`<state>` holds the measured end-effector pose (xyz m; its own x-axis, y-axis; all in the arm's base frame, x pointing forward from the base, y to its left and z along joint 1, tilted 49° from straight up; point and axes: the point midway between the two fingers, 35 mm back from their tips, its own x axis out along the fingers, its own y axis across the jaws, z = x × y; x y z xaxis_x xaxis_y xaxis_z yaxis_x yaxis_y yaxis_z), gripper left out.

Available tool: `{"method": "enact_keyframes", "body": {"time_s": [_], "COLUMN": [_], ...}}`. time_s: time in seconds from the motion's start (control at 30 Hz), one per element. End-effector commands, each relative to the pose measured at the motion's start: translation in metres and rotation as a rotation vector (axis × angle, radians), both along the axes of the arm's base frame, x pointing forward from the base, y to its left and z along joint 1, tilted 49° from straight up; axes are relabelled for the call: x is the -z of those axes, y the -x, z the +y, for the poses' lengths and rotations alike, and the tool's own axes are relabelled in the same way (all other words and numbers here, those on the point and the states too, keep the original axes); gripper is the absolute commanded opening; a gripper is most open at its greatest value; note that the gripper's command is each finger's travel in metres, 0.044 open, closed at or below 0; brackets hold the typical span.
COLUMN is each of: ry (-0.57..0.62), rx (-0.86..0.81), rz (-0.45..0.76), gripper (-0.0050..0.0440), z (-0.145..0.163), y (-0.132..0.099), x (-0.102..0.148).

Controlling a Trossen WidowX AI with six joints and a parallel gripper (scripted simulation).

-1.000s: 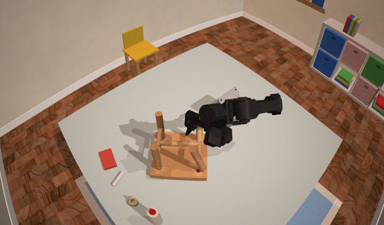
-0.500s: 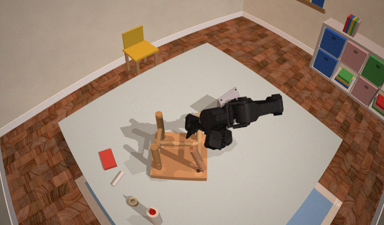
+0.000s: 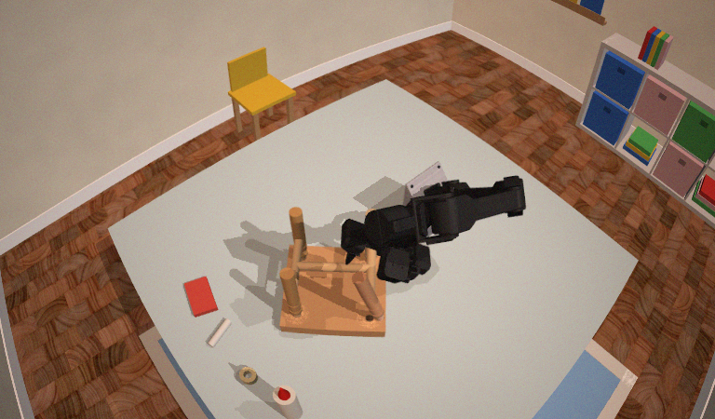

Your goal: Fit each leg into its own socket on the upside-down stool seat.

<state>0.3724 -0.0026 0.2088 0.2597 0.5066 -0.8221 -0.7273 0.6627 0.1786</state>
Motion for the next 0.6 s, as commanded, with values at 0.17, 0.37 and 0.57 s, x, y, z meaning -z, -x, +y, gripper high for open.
{"method": "enact_keyframes", "body": {"time_s": [0.17, 0.37, 0.57], "ry": [-0.030, -0.053, -0.076], "rx": [-0.032, -0.051, -0.070], "rz": [0.032, 0.052, 0.072], "gripper": [0.0440, 0.0440, 0.0440], "z": [0.011, 0.017, 0.024], "y": [0.000, 0.000, 0.000], "x": [0.012, 0.019, 0.026]}}
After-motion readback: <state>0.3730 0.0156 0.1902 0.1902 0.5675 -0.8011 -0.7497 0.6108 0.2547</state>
